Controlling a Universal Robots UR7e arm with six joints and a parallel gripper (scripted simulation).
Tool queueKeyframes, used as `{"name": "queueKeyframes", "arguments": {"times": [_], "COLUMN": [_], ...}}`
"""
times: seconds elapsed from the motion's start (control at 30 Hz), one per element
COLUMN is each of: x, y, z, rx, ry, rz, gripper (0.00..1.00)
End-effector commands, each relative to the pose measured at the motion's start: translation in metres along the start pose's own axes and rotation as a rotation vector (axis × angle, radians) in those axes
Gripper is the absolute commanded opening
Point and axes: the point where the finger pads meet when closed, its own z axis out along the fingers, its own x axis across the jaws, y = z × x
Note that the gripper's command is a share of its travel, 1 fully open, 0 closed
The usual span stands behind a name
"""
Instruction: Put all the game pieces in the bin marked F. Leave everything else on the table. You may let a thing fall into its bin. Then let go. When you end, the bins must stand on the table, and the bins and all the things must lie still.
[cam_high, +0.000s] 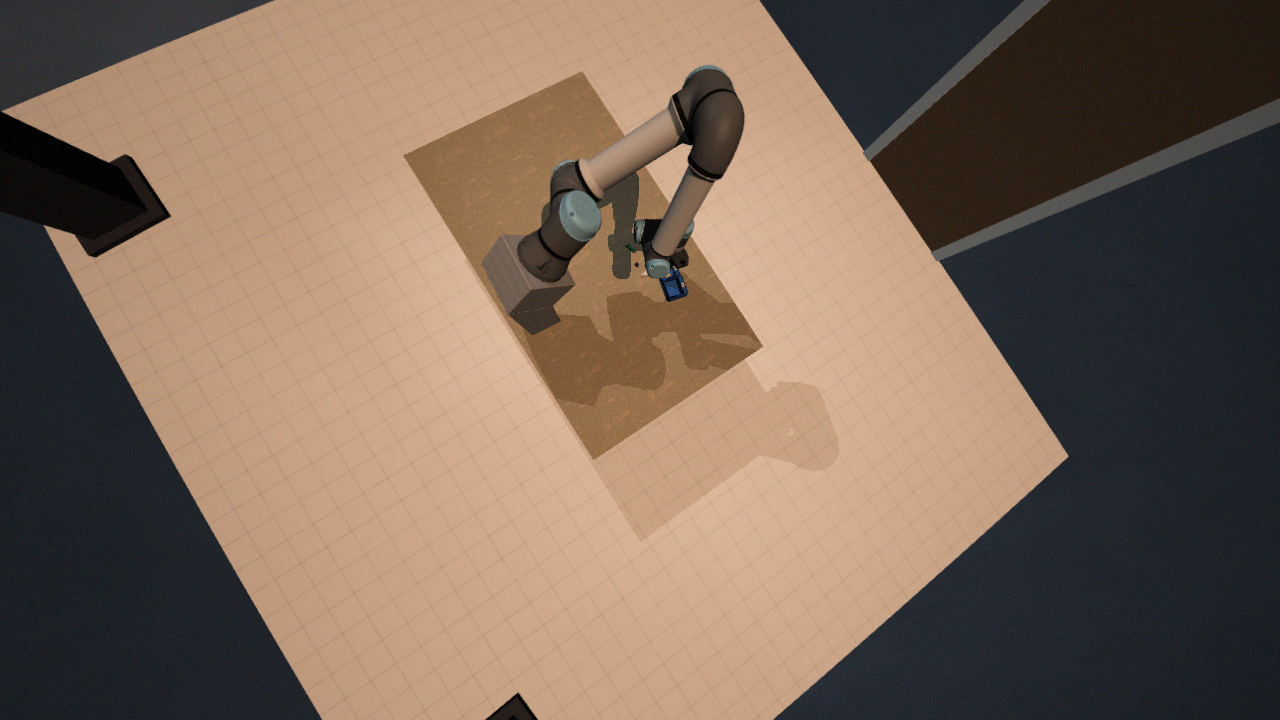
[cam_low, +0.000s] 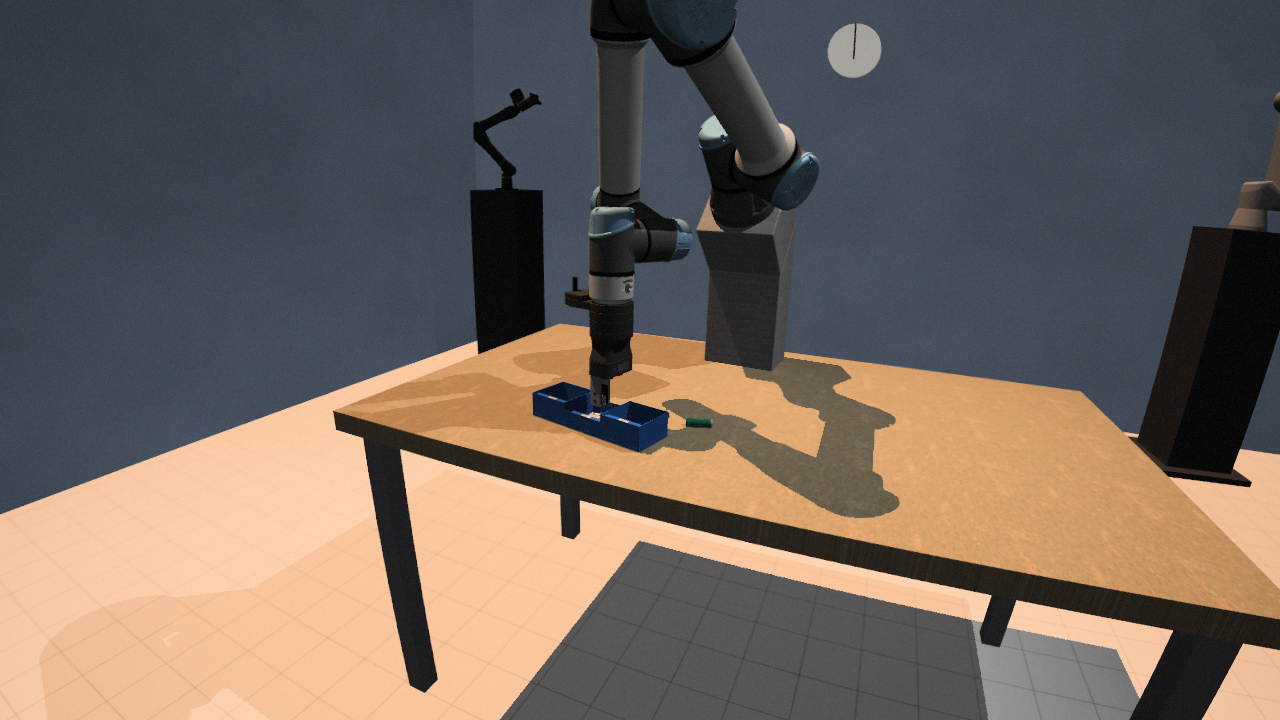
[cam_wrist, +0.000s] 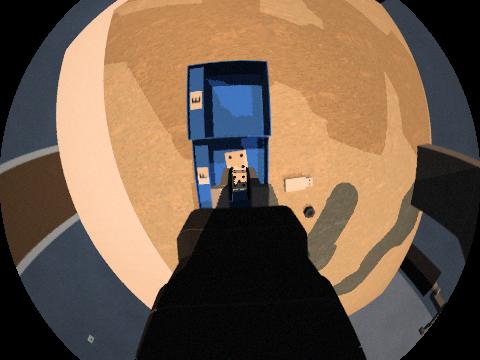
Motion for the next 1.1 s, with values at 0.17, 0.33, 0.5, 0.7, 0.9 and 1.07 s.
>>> {"name": "queueKeyframes", "arguments": {"times": [0.17, 0.33, 0.5, 0.7, 0.9, 1.07], "x": [-0.0008, -0.0009, -0.0010, -0.0009, -0.0009, -0.0009], "y": [-0.0001, -0.0001, -0.0001, -0.0001, 0.0000, 0.0000], "z": [0.0163, 0.0163, 0.0163, 0.0162, 0.0162, 0.0162], "rx": [0.001, 0.001, 0.001, 0.001, 0.001, 0.001], "ry": [-0.002, -0.002, -0.002, -0.002, -0.002, -0.002], "rz": [0.000, 0.000, 0.000, 0.000, 0.000, 0.000], "gripper": [0.34, 0.34, 0.34, 0.34, 0.64, 0.64]}}
